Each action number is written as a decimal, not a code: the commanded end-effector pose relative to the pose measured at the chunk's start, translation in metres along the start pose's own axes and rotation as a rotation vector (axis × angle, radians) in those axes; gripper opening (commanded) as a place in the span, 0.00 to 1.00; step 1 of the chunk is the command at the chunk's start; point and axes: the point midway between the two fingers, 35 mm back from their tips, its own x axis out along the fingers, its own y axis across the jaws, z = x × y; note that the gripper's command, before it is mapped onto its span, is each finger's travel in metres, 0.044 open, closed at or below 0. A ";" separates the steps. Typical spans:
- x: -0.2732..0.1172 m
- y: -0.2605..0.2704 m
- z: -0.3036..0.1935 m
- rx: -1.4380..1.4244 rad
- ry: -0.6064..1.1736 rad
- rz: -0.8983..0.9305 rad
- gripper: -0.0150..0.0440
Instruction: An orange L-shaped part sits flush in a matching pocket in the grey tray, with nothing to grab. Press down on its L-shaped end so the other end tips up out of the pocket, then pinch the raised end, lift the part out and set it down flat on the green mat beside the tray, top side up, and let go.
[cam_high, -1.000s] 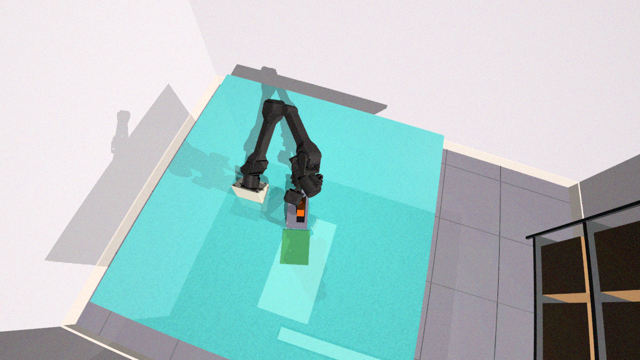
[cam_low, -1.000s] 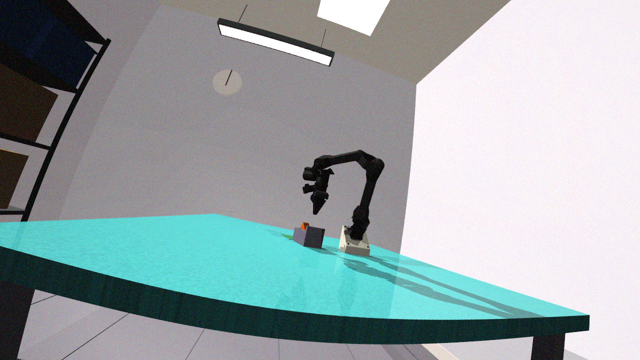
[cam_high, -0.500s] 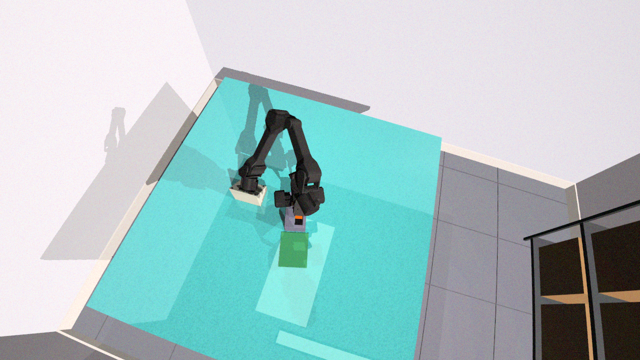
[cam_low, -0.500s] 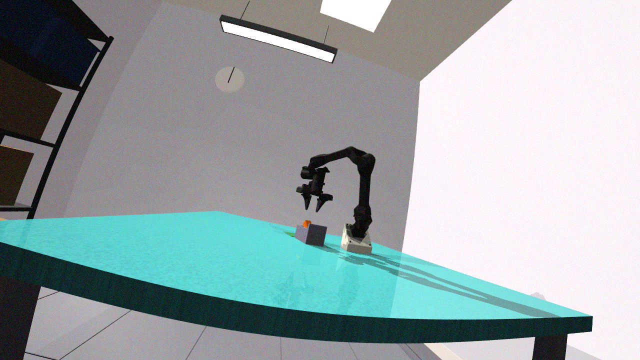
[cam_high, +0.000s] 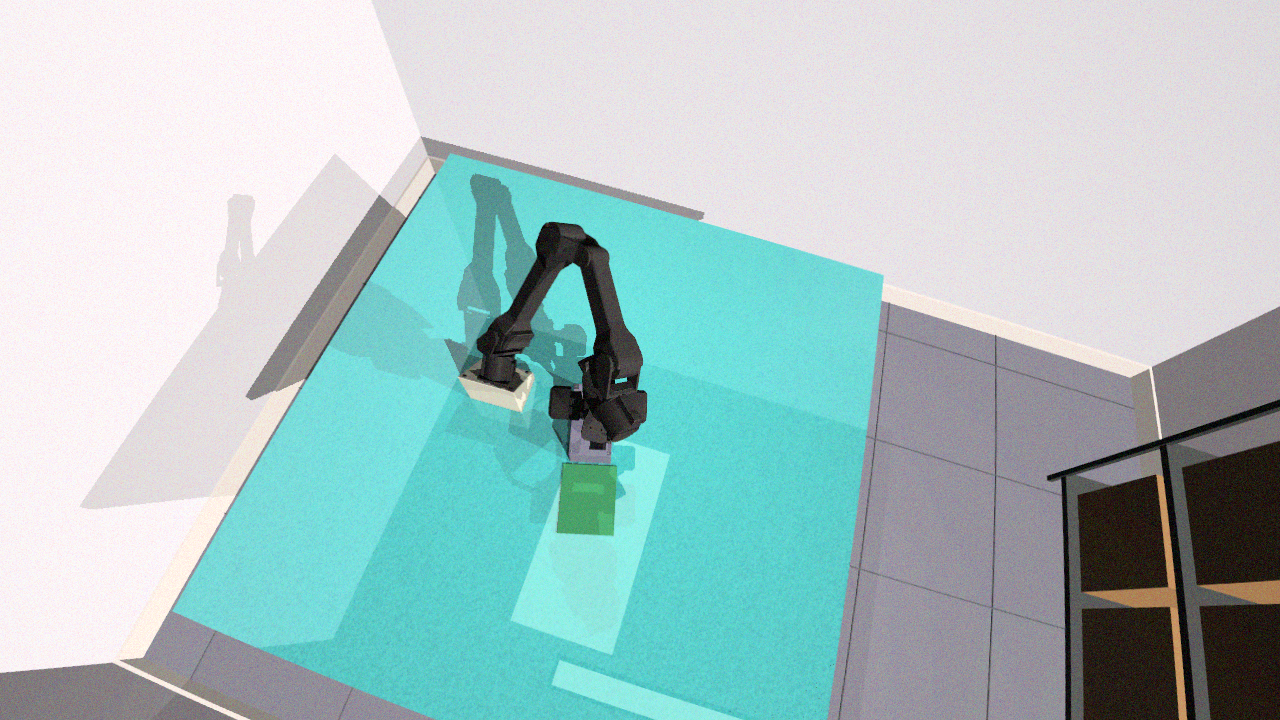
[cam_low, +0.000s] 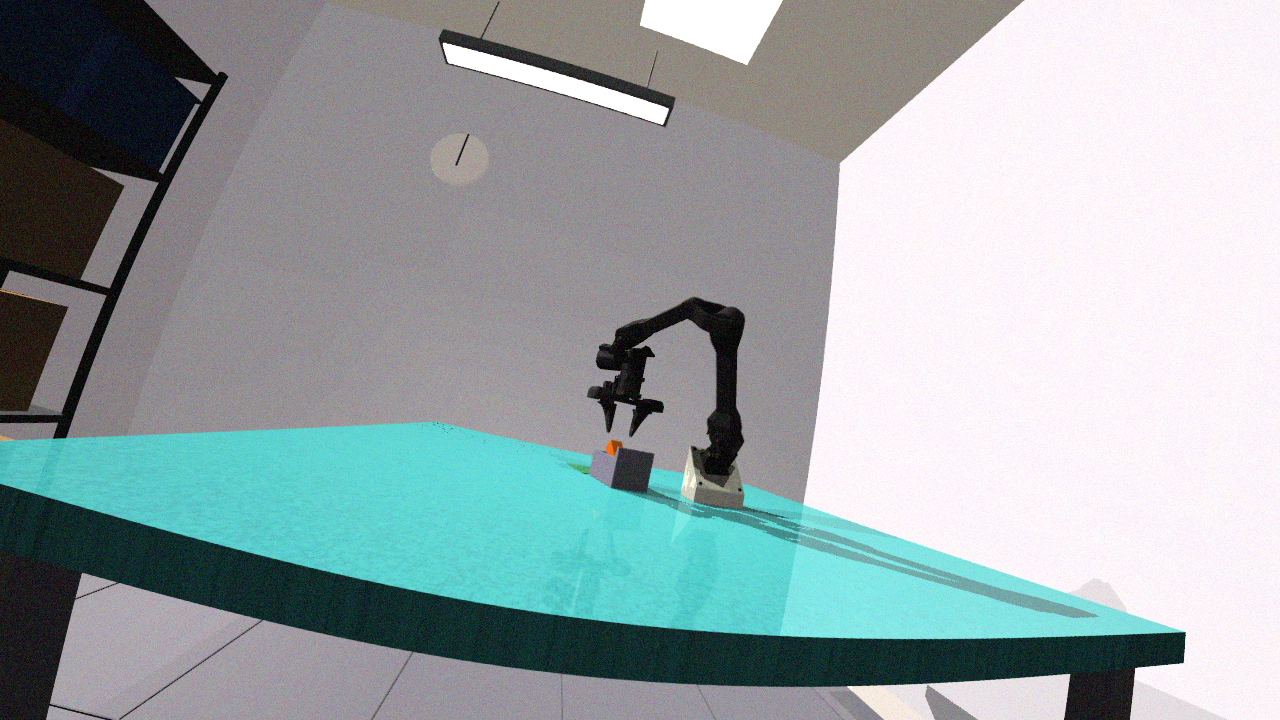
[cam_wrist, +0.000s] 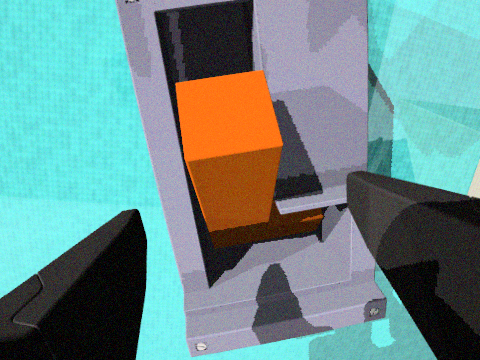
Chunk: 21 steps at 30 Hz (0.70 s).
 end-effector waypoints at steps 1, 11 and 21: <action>0.004 0.001 0.001 0.007 0.000 0.009 0.73; 0.019 0.002 0.001 0.007 -0.001 0.009 0.73; 0.036 0.002 0.001 0.006 0.000 0.010 0.73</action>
